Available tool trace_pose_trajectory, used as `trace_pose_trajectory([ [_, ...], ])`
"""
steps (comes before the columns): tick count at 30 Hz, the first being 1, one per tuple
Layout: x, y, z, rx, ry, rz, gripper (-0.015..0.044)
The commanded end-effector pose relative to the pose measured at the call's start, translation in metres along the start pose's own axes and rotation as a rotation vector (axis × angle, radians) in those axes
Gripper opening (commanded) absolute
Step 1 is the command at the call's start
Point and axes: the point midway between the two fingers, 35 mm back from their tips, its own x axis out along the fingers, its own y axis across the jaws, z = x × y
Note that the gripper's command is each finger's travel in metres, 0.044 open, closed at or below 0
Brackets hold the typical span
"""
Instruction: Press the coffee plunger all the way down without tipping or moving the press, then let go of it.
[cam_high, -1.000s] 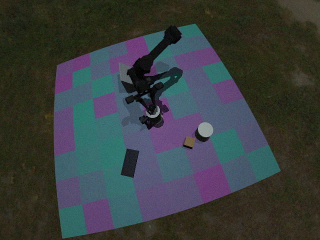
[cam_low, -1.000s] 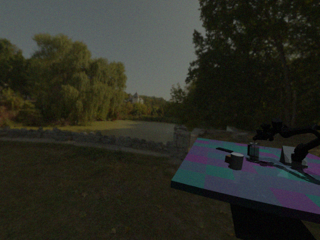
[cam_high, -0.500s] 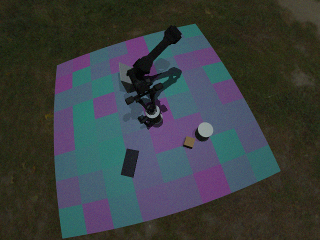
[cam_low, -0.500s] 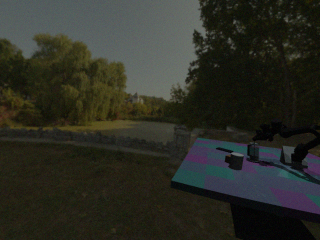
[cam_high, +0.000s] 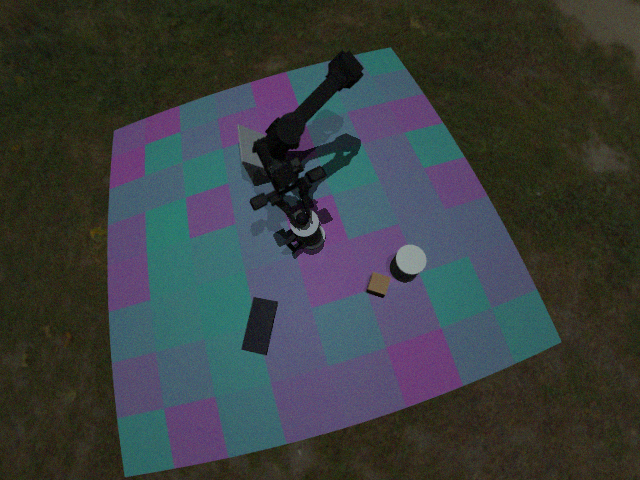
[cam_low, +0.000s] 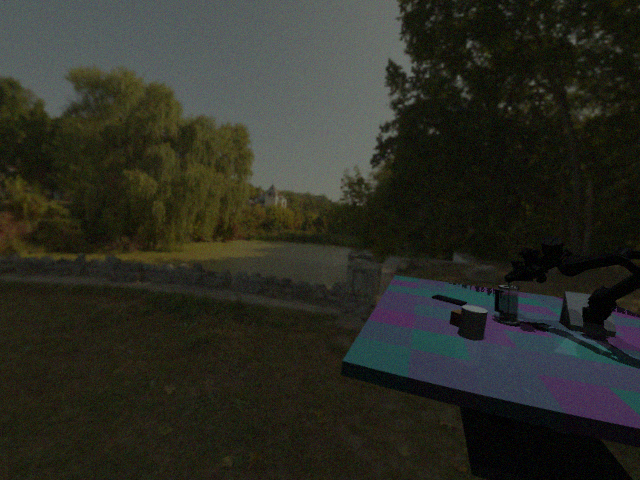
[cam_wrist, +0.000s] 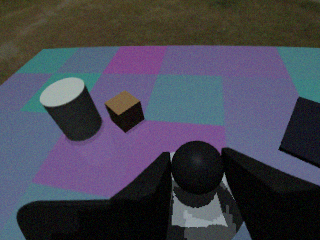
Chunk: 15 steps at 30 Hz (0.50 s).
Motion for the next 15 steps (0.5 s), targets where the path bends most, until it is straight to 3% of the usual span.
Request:
trace_pose_trajectory([
  [1, 0.0018, -0.0001, -0.0031, 0.012, 0.011, 0.007, 0.0125],
  [15, 0.0002, -0.0004, -0.0003, 0.002, 0.001, 0.001, 0.0125],
])
